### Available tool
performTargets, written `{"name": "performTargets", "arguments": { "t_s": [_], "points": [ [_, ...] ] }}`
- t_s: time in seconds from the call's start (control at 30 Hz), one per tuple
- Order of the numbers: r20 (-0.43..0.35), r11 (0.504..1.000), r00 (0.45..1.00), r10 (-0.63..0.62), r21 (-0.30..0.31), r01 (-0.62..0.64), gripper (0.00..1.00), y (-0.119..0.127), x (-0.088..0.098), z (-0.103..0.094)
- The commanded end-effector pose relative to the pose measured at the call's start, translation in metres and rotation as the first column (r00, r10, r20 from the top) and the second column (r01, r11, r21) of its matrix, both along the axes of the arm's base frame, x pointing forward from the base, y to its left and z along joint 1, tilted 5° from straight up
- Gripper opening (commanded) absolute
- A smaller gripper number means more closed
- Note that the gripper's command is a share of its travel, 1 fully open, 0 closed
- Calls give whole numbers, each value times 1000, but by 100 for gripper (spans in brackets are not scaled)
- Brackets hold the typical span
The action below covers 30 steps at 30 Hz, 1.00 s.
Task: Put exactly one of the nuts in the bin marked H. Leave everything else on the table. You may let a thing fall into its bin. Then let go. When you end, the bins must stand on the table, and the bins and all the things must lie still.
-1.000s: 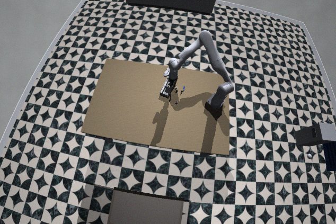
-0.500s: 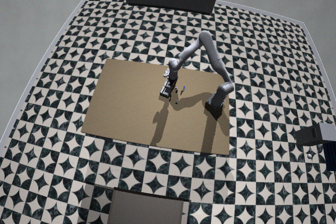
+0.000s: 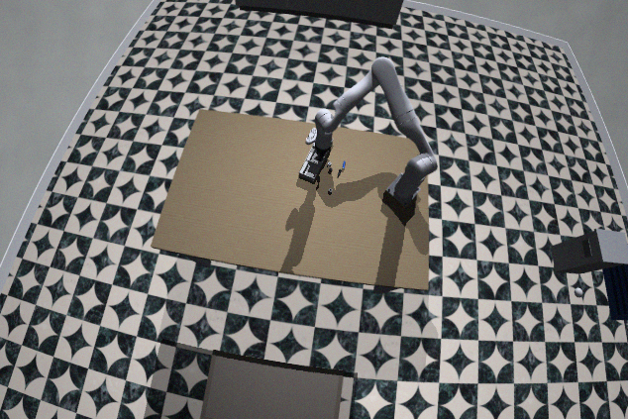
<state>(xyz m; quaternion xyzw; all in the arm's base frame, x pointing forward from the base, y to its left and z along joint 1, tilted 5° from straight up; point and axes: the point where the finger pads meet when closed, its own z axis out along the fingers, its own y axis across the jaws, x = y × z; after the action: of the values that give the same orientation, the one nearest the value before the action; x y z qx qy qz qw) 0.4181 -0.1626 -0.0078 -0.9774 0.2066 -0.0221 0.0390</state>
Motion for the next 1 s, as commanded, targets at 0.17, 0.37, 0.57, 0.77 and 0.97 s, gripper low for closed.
{"name": "performTargets", "arguments": {
  "t_s": [0.17, 0.37, 0.57, 0.77, 0.97],
  "points": [
    [1, 1000, 1000, 0, -1, 0, 9, 0, 0, 1],
    [1, 1000, 1000, 0, -1, 0, 9, 0, 0, 1],
    [1, 1000, 1000, 0, -1, 0, 9, 0, 0, 3],
    [1, 1000, 1000, 0, -1, 0, 9, -1, 0, 10],
    [1, 1000, 1000, 0, -1, 0, 9, -1, -1, 18]
  ]
}}
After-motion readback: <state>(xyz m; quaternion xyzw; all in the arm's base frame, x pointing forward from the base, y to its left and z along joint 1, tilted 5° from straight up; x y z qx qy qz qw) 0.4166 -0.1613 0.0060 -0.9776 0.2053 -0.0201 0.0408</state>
